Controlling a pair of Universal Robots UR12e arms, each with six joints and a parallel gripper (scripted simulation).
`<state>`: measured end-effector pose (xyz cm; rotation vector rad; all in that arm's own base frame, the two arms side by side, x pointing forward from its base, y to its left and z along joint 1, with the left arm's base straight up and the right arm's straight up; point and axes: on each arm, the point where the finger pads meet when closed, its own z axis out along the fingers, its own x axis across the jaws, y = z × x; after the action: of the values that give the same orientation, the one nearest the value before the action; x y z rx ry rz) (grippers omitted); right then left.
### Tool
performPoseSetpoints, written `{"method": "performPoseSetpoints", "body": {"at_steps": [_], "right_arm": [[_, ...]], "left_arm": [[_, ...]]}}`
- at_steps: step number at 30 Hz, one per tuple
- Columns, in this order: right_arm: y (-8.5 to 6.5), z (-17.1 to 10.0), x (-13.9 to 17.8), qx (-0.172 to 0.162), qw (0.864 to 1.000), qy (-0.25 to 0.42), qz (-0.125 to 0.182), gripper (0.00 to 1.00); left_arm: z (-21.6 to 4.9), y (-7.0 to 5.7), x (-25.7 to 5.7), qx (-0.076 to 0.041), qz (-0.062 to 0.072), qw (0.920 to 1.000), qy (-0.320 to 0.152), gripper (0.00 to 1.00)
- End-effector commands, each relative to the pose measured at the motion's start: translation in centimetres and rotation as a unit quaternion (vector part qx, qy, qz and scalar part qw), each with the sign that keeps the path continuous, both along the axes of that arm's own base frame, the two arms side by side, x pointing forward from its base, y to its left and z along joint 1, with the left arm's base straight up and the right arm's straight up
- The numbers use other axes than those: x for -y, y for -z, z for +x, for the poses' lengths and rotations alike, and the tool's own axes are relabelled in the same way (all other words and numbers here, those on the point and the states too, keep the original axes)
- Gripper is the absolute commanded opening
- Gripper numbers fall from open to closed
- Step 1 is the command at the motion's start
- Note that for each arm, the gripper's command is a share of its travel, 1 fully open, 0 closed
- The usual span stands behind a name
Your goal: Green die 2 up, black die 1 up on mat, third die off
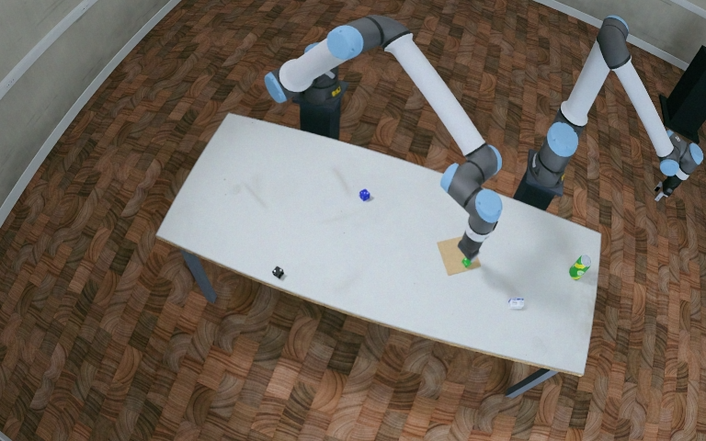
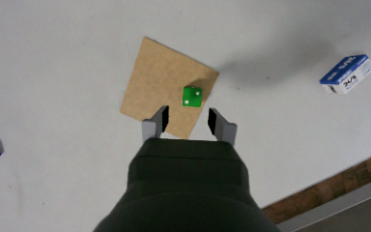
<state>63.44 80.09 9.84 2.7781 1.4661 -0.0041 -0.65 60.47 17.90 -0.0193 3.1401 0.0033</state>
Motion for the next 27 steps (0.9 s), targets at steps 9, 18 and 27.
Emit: {"method": "performPoseSetpoints", "body": {"at_steps": [9, 18, 27], "right_arm": [[-0.3, 3.2, 4.3, 0.001, 0.997, -0.071, 0.001, 1.00], [-0.4, 7.1, 10.1, 0.001, 0.985, -0.173, 0.001, 1.00], [-0.5, 10.7, 16.2, 0.001, 0.963, -0.271, 0.001, 1.00]], "left_arm": [[-0.2, 0.2, 0.1, -0.001, -0.001, 1.0000, -0.001, 1.00], [-0.2, 0.2, 0.1, -0.001, -0.001, 1.0000, -0.001, 1.00], [-0.2, 0.2, 0.1, -0.001, -0.001, 1.0000, -0.001, 1.00]]}}
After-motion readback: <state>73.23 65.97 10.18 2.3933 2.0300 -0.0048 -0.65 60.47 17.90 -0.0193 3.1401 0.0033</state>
